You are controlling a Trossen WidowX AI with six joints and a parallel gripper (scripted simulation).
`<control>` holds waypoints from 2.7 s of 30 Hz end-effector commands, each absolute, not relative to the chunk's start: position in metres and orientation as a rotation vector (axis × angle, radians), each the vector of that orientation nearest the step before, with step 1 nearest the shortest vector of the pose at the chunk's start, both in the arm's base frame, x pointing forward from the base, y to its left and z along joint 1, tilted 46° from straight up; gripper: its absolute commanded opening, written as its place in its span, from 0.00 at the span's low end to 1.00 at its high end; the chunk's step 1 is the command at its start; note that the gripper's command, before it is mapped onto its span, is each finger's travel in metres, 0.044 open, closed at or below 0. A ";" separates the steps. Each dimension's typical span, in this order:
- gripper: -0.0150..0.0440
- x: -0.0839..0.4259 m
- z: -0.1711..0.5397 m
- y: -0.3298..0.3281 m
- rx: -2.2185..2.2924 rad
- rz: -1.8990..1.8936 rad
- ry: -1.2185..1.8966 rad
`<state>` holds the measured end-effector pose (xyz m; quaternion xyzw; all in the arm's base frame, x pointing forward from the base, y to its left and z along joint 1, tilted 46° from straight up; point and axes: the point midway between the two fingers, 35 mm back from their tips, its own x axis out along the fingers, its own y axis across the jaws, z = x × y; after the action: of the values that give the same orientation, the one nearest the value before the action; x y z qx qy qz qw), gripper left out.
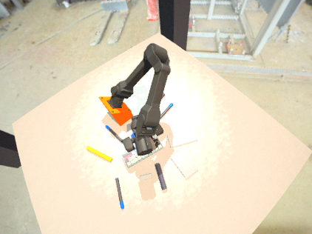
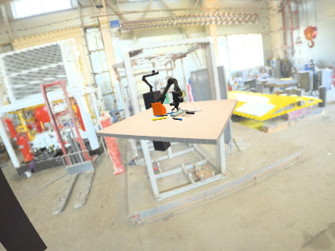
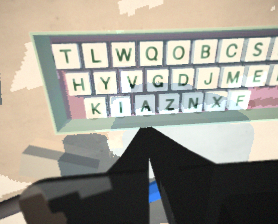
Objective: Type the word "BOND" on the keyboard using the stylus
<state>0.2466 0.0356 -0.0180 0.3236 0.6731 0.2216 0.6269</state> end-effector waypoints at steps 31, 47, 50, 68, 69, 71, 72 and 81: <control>0.25 0.139 -0.011 0.064 1.024 0.525 2.127; 0.25 0.138 -0.027 0.081 1.025 0.527 2.127; 0.25 0.139 -0.028 0.081 1.025 0.527 2.127; 0.25 0.164 -0.037 0.072 1.024 0.526 2.126; 0.25 0.165 -0.038 0.071 1.024 0.526 2.126; 0.25 0.168 -0.039 0.070 1.024 0.526 2.125; 0.25 0.169 -0.040 0.070 1.024 0.526 2.125; 0.25 0.182 -0.045 0.064 1.023 0.527 2.125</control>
<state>0.1787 0.0658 -0.0411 0.3967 0.8217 0.2022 0.3559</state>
